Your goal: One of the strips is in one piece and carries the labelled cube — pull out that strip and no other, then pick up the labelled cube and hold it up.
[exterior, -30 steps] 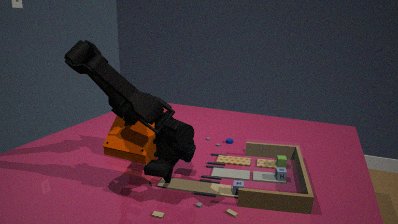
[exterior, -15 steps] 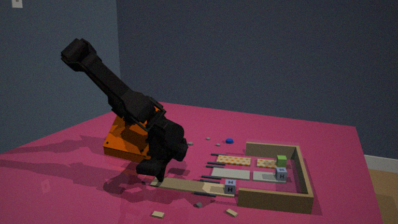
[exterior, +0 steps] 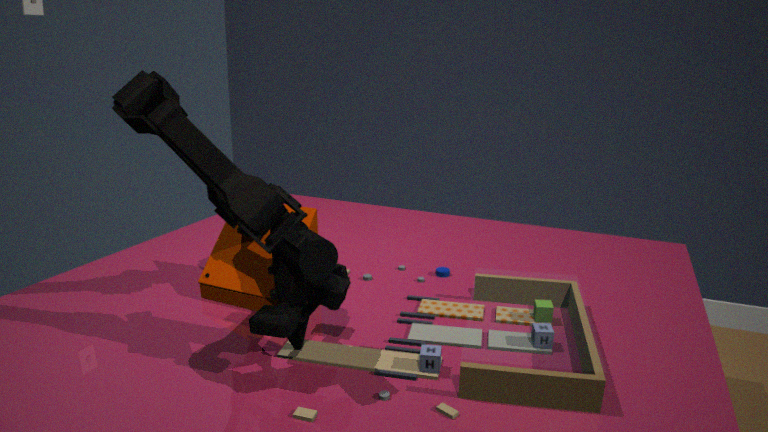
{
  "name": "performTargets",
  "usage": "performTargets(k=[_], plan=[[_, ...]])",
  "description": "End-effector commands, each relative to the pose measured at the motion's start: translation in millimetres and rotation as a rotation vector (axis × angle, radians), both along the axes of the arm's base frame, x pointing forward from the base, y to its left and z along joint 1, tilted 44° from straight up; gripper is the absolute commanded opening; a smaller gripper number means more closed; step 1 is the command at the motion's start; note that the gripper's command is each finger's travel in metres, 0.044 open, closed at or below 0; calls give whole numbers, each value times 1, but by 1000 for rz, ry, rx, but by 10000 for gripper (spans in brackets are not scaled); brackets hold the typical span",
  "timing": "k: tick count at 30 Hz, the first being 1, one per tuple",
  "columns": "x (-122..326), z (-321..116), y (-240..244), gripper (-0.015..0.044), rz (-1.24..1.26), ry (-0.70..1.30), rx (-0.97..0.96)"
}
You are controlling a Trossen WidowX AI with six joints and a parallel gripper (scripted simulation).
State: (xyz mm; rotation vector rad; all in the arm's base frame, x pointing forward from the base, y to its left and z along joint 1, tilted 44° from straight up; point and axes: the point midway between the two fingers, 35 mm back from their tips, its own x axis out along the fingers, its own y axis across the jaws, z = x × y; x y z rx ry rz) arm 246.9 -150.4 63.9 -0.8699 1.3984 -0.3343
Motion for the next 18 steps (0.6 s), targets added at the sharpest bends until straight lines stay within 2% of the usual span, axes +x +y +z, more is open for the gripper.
performTargets(k=[1,5,10,18], plan=[[0,2,2,0,-1,1,1],[-5,28,26,0,-9,17,3],[-6,29,28,0,-10,18,3],[23,24,38,210,48,71,-11]])
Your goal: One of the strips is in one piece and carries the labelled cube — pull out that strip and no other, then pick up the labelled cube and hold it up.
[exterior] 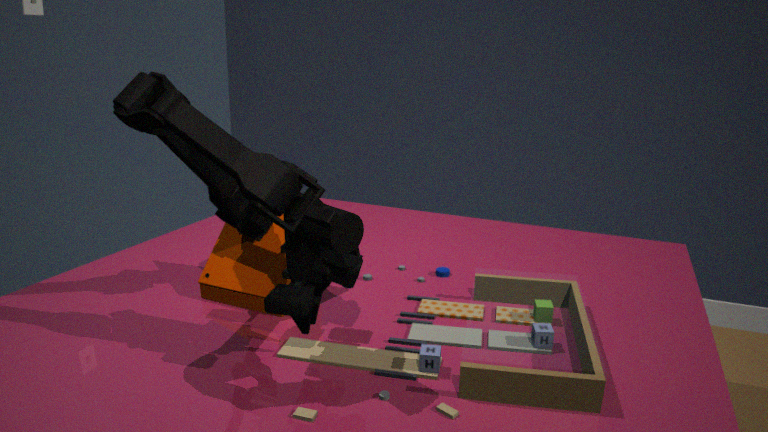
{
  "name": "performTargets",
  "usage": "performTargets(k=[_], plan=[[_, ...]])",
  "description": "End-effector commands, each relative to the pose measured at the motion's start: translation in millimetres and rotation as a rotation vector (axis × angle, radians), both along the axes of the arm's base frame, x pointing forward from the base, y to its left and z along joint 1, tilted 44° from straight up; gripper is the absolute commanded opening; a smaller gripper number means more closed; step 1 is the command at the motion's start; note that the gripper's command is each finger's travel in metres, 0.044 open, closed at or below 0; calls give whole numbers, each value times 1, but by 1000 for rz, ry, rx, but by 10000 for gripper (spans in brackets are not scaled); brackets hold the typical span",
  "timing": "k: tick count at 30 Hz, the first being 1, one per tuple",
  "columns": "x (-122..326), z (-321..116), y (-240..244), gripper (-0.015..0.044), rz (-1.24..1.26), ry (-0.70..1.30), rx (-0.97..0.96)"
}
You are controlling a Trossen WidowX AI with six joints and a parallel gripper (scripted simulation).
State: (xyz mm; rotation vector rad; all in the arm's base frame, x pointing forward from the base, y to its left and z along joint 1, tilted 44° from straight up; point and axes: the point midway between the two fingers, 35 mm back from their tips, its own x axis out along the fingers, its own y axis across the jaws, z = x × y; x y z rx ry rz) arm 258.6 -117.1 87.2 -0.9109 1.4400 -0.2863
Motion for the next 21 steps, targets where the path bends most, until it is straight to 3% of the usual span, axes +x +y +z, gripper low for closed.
performTargets(k=[1,9,21], plan=[[14,1,6,236,16,8,-8],[39,-2,17,440,16,7,-7],[75,-4,33,440,16,5,-6]])
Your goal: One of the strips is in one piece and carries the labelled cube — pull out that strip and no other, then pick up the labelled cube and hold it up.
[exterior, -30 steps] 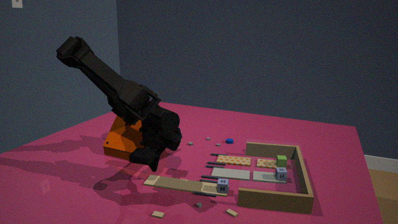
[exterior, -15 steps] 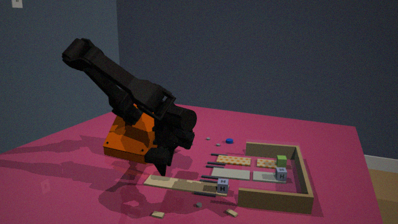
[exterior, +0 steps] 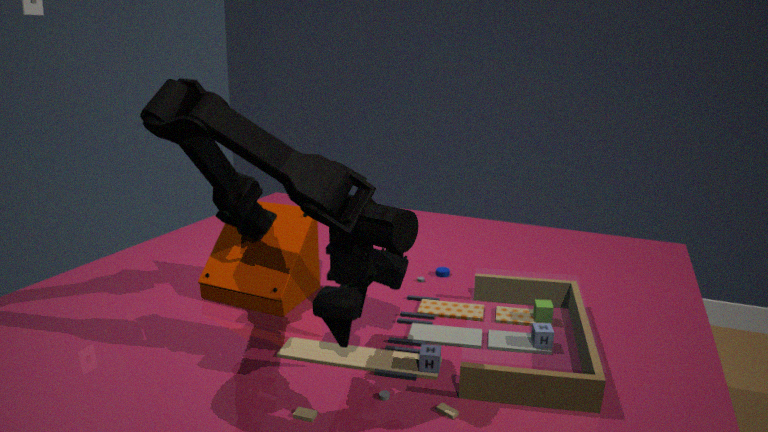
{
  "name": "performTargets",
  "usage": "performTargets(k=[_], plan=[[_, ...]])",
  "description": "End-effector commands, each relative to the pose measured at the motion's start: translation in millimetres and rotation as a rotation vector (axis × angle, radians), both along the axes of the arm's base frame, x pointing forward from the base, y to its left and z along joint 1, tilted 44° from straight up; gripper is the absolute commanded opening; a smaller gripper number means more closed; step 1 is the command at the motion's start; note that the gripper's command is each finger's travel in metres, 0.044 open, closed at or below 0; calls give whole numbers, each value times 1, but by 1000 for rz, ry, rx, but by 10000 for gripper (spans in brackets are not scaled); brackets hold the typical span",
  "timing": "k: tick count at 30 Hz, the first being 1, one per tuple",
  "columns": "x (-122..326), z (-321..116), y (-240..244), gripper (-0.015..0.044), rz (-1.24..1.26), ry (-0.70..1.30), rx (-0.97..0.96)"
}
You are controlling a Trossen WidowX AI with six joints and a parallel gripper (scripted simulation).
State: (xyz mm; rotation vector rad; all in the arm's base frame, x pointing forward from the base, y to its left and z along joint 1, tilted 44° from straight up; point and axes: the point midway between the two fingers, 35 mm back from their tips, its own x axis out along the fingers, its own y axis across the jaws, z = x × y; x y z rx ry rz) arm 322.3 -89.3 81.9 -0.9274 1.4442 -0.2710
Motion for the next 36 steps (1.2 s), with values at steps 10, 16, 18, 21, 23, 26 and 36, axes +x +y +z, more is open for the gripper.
performTargets(k=[10,16,18,21,23,26,36], plan=[[41,1,18,440,0,-10,-3],[59,1,25,440,0,-11,-2],[65,2,28,440,0,-11,-2],[74,2,31,440,0,-12,-2],[80,3,34,440,0,-12,-1],[89,4,37,440,0,-12,-1],[116,11,49,440,0,-14,0]])
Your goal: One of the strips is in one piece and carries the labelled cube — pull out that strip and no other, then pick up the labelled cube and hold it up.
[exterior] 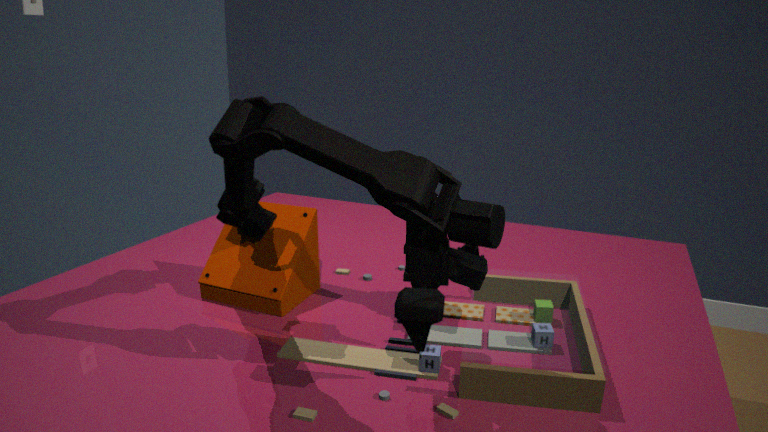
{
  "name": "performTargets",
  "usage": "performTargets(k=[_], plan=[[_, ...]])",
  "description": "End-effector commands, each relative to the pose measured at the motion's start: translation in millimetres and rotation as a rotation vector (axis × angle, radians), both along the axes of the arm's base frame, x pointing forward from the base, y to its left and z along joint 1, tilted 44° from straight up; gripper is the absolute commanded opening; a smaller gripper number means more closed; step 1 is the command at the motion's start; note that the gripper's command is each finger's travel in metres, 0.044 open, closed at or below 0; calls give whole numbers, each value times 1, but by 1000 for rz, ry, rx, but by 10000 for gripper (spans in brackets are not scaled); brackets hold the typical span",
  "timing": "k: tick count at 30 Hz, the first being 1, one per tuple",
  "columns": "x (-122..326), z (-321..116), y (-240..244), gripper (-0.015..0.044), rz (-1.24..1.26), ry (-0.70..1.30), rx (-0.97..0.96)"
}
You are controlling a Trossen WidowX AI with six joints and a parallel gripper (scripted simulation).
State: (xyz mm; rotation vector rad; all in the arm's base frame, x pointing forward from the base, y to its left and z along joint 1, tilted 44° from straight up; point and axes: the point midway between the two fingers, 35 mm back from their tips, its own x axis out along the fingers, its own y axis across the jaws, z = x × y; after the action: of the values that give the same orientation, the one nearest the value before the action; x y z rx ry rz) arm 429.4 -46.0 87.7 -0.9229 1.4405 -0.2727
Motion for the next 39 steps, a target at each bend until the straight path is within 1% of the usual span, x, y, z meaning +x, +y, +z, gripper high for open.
performTargets(k=[1,2,9,10,39], plan=[[10,5,6,440,2,-9,-3],[10,5,6,440,2,-9,-3],[12,-1,1,256,2,-9,-3],[12,-2,0,250,2,-9,-3],[20,-34,-31,250,2,-10,-5]])
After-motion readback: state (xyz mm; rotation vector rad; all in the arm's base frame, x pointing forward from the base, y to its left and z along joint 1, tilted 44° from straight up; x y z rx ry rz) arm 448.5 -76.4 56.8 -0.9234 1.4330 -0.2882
